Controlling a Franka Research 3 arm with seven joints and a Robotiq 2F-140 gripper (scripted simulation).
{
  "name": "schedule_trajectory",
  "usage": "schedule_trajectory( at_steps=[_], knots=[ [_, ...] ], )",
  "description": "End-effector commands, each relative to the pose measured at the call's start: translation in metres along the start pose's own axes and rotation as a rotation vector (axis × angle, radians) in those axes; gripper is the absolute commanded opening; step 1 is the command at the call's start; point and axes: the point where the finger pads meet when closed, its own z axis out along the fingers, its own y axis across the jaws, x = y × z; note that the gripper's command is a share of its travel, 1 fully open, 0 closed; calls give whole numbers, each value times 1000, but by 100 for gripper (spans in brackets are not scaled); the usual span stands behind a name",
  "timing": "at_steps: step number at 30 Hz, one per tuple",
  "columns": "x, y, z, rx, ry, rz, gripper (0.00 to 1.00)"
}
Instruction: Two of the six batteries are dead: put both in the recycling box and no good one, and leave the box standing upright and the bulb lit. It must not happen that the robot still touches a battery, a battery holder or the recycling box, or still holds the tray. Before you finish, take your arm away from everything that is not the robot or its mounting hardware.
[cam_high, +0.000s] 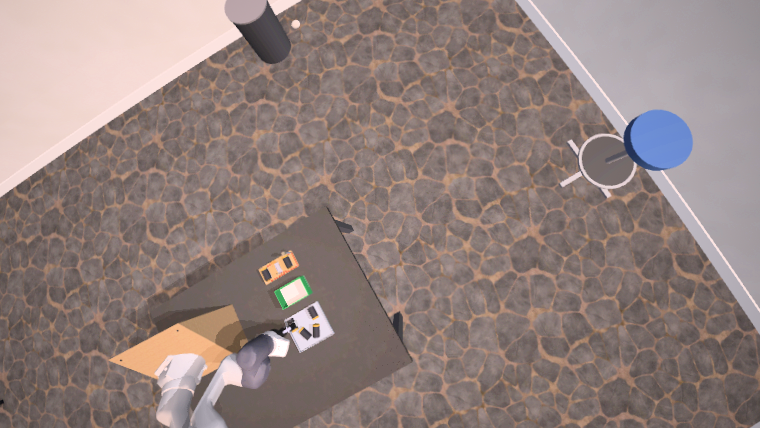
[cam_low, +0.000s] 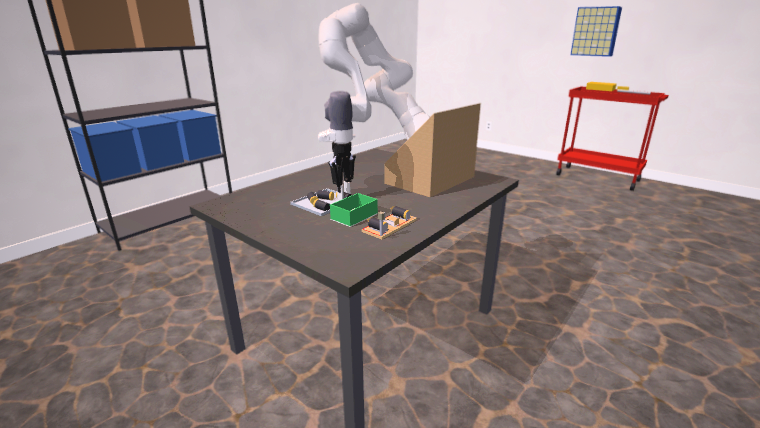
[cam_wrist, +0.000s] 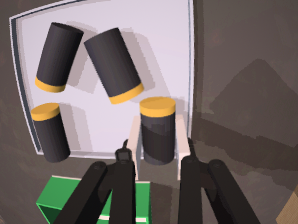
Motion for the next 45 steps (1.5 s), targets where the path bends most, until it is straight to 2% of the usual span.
schedule_trajectory(
  at_steps=[1, 9, 10, 35, 39, 45],
  knots=[
    [-3, -5, 0, 14, -11, 7, 16],
    [-3, -5, 0, 14, -11, 7, 16],
    [-3, -5, 0, 14, -11, 7, 29],
    [-3, -5, -2, 14, -11, 7, 29],
    [-3, -5, -12, 14, -11, 7, 29],
    [-3, -4, -39, 14, -11, 7, 29]
  ],
)
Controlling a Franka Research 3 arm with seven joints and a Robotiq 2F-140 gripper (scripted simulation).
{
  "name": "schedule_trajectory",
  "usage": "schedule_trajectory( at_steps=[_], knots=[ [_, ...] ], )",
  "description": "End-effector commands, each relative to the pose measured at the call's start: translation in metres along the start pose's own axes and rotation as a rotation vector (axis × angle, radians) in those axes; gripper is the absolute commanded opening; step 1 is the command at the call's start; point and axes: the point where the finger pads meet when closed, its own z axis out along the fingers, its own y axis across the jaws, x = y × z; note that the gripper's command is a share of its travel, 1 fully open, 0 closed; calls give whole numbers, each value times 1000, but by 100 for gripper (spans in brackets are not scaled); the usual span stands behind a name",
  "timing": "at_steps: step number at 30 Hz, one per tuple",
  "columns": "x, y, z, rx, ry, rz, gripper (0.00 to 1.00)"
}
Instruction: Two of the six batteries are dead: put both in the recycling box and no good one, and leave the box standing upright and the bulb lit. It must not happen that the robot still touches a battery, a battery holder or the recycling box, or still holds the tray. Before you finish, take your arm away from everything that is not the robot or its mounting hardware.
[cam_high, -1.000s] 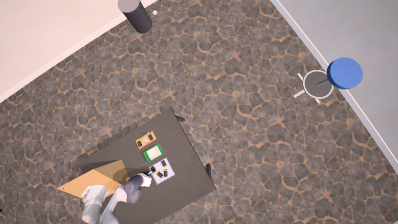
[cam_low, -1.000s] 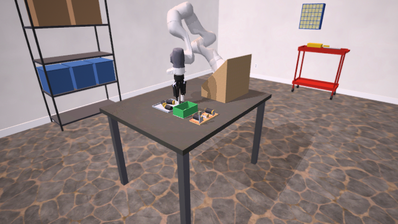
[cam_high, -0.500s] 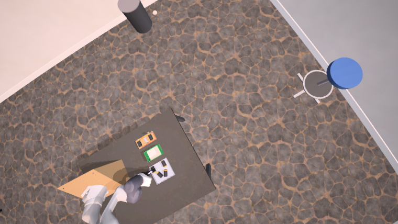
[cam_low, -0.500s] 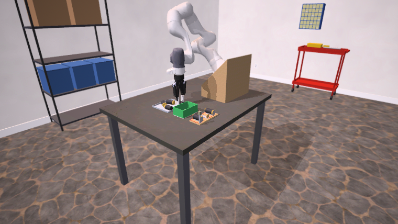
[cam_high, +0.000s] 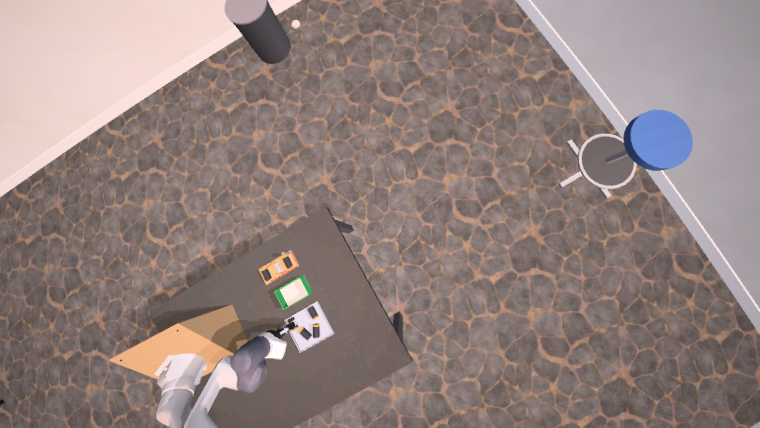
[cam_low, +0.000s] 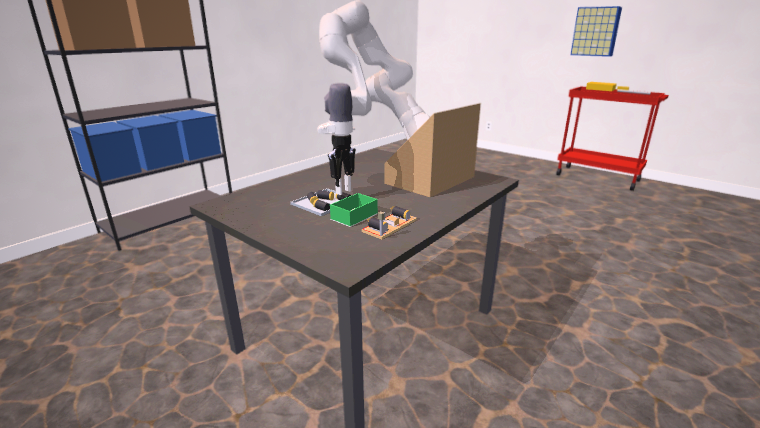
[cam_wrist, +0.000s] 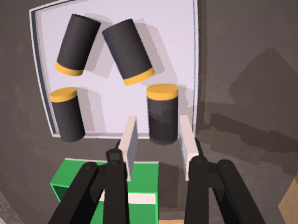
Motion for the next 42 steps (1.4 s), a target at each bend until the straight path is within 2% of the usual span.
schedule_trajectory(
  at_steps=[1, 5, 17, 19, 22, 24, 26, 31, 34, 39, 41, 42],
  knots=[
    [4, 4, -14, -14, 13, -3, 29],
    [4, 4, -29, -14, 13, -3, 29],
    [4, 4, -36, -14, 13, -3, 29],
    [4, 4, -46, -14, 13, -3, 29],
    [4, 3, -75, -14, 13, -3, 29],
    [4, 3, -75, -14, 13, -3, 29],
    [4, 3, -86, -14, 13, -3, 29],
    [6, 1, -86, -14, 13, -3, 29],
    [24, -19, -86, -14, 13, -3, 29],
    [73, -71, -86, -14, 13, -3, 29],
    [73, -71, -86, -14, 13, -3, 29],
    [79, -78, -86, -14, 13, -3, 29]
  ],
)
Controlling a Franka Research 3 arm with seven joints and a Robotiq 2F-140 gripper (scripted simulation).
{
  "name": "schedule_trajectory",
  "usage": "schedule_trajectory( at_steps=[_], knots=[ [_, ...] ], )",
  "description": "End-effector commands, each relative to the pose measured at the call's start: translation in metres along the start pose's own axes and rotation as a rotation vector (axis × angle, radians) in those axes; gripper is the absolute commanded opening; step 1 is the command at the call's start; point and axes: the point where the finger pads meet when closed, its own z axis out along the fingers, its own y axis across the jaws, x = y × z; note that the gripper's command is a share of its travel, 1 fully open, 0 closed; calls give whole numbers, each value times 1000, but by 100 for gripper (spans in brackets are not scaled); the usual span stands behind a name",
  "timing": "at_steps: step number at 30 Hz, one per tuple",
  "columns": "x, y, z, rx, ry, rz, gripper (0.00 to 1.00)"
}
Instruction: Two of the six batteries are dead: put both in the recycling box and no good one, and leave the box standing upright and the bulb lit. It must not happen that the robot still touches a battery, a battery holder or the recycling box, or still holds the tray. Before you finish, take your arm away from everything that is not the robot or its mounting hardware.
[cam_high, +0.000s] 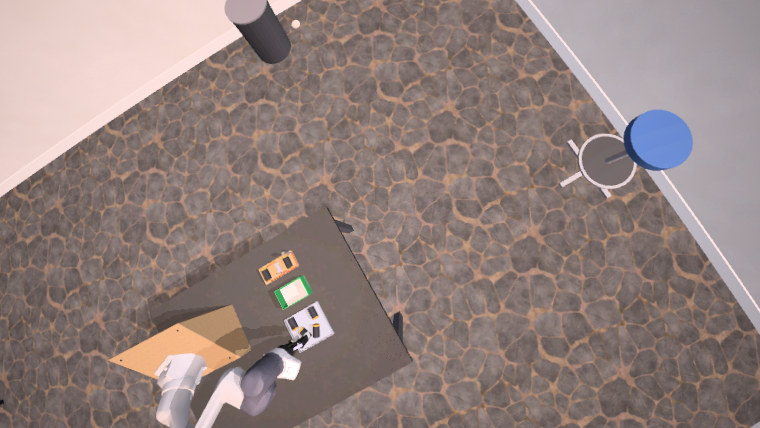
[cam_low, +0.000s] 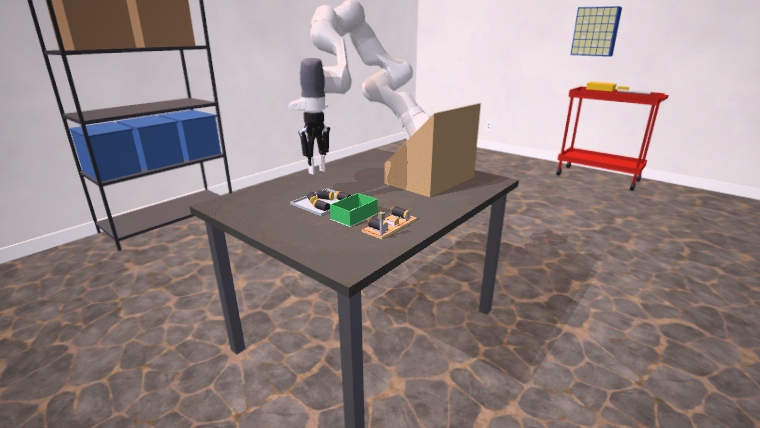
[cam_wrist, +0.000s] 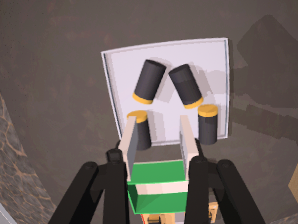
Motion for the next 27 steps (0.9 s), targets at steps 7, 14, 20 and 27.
schedule_trajectory(
  at_steps=[7, 14, 20, 27],
  knots=[
    [18, -17, 3, -16, 8, -90, 29],
    [18, -17, 3, -15, 10, 186, 29],
    [18, -17, 3, -14, 11, 379, 29],
    [18, -17, 3, -14, 11, 393, 29]
  ],
)
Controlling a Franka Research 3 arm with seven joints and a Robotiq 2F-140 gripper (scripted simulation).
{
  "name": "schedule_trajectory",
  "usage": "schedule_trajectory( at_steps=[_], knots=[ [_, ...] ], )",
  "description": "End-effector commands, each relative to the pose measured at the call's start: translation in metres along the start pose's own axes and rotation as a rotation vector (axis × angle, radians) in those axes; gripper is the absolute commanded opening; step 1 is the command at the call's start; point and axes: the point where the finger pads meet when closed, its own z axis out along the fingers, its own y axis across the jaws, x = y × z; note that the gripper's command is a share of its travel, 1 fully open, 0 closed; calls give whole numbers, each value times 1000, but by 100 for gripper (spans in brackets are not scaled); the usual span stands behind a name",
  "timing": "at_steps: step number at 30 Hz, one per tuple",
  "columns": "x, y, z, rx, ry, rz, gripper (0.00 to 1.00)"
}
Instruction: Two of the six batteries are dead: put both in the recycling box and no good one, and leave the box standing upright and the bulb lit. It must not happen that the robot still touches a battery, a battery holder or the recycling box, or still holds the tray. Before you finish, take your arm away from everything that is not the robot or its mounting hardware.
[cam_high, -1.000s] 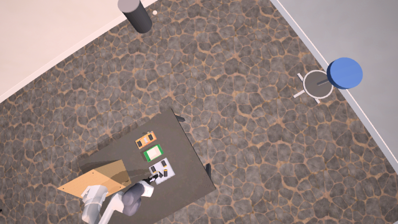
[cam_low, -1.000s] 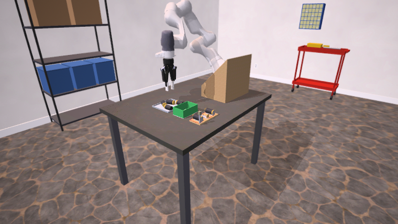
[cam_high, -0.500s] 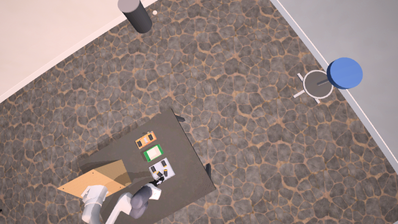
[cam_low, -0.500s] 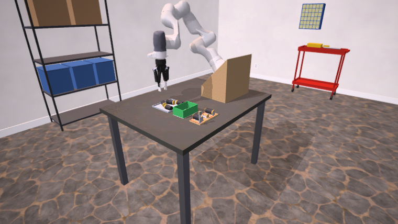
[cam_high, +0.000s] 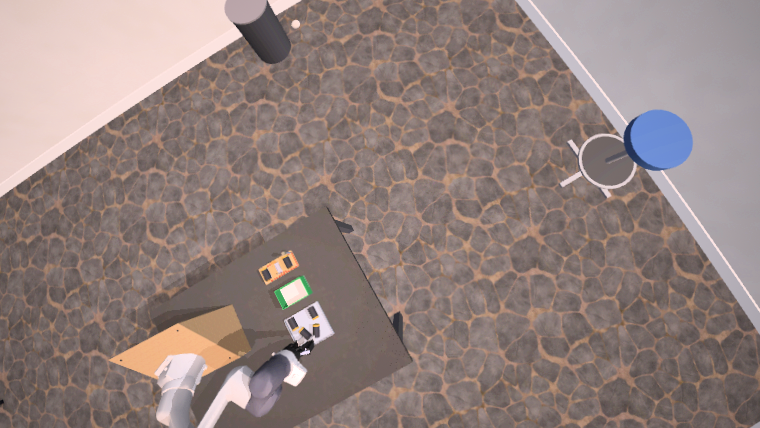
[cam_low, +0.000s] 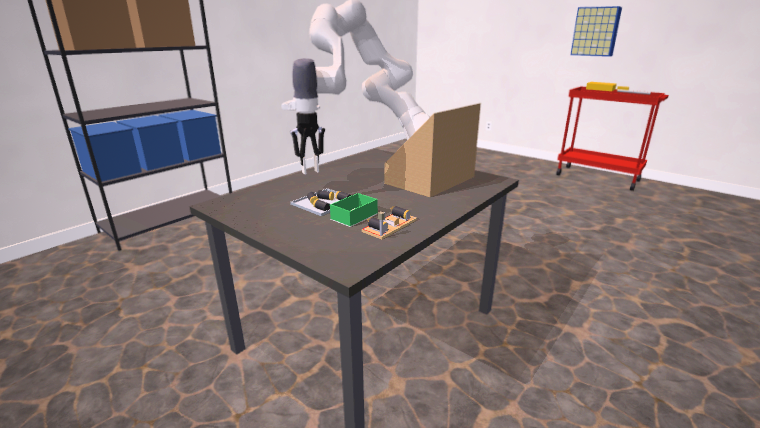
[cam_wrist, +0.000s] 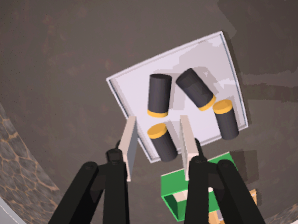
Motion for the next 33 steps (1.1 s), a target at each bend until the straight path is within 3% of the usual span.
schedule_trajectory(
  at_steps=[1, 4, 6, 8, 10, 33],
  knots=[
    [-2, 1, 2, -2, -6, 109, 29],
    [-2, 1, 31, -2, -6, 109, 29],
    [-2, 1, 31, -2, -6, 109, 29],
    [-2, 1, 59, -2, -6, 109, 29],
    [-2, 1, 72, -2, -6, 109, 29],
    [-2, 1, 72, -2, -6, 109, 29]
  ],
)
